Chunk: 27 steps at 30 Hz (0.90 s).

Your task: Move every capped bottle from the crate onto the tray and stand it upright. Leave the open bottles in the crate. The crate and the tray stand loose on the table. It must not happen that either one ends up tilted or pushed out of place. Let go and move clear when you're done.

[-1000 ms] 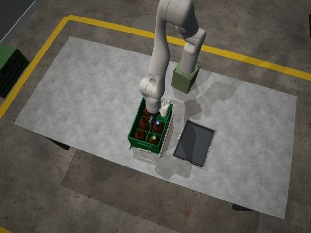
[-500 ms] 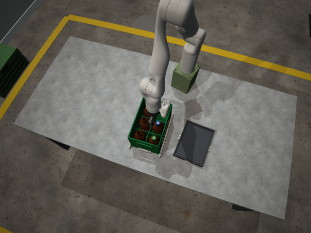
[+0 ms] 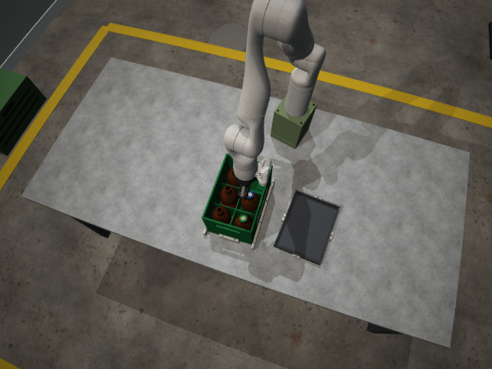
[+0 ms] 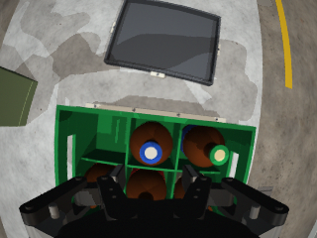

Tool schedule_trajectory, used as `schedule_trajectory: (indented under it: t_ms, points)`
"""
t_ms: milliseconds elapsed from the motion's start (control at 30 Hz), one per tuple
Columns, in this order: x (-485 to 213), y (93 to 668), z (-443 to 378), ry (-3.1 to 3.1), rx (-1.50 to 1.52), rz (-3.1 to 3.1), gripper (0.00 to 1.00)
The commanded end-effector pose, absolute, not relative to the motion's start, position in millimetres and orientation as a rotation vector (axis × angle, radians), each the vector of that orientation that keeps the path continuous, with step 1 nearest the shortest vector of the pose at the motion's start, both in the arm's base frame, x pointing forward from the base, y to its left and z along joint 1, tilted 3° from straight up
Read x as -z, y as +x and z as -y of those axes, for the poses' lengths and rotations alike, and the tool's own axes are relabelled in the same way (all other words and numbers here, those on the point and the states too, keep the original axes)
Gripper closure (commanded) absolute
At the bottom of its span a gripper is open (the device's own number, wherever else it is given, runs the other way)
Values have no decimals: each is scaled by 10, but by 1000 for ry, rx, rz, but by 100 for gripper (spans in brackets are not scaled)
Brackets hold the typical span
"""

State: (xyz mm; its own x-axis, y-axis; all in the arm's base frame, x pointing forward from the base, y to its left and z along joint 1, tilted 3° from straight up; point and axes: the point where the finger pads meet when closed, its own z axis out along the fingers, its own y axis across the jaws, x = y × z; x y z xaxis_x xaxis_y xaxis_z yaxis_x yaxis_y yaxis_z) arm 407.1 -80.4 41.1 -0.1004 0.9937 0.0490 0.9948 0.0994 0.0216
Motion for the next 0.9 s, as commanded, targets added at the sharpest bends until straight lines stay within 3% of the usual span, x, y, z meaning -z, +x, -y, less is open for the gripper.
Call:
schedule_trajectory:
  t_ms: [0,867]
  points:
    - [-398,4067,767,-2060,77,2341,40]
    - [-371,4067,694,-1716,82,2614,40]
